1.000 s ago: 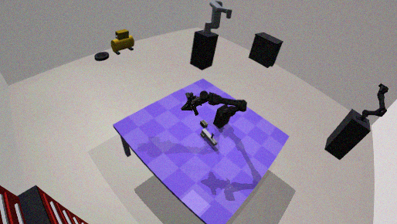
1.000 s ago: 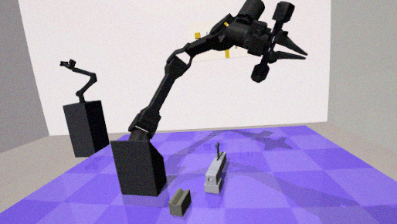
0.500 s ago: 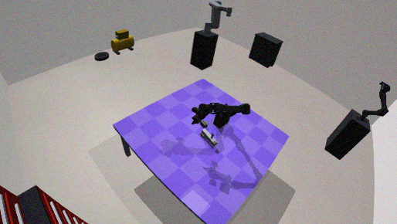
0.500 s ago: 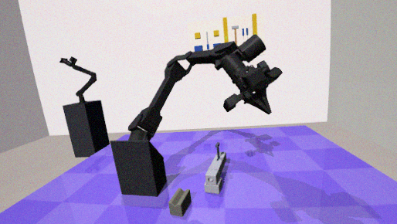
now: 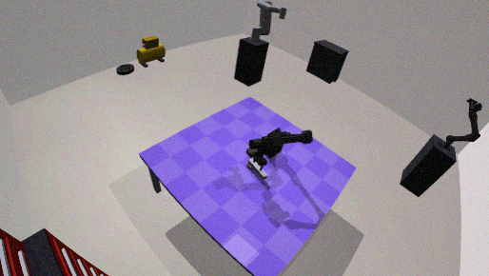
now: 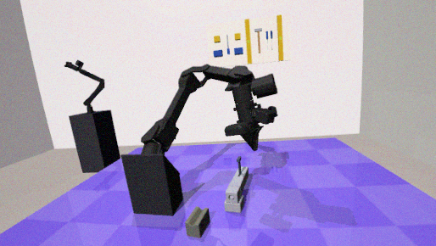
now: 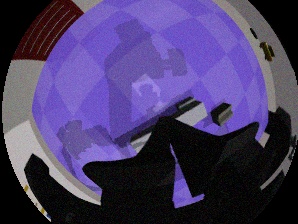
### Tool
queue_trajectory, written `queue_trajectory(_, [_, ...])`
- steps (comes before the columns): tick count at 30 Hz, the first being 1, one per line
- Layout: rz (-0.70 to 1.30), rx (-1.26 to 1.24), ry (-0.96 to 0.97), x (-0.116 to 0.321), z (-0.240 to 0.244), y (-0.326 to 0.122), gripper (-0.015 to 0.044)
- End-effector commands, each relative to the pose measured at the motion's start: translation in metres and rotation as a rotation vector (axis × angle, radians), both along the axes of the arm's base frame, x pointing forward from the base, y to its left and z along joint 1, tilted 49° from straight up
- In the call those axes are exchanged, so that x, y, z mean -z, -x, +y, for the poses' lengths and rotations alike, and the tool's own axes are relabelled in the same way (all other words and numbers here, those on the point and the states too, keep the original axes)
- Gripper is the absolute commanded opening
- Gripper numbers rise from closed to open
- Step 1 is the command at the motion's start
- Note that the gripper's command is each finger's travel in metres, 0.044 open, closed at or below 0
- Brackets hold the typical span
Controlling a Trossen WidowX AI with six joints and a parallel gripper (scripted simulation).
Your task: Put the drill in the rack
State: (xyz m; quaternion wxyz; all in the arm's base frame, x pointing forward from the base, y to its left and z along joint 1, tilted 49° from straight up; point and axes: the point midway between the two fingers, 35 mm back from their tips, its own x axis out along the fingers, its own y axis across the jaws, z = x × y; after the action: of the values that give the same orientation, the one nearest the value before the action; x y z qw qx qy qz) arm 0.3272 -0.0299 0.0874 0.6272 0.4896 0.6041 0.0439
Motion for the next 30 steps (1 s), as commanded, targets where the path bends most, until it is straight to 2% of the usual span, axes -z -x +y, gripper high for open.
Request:
queue_trajectory(1, [-0.149,-0.374,-0.043,-0.006,0.047,0.047,0.0])
queue_trajectory(30, [-0.15,-0.374,-0.044,0.004,0.059,0.045,0.0])
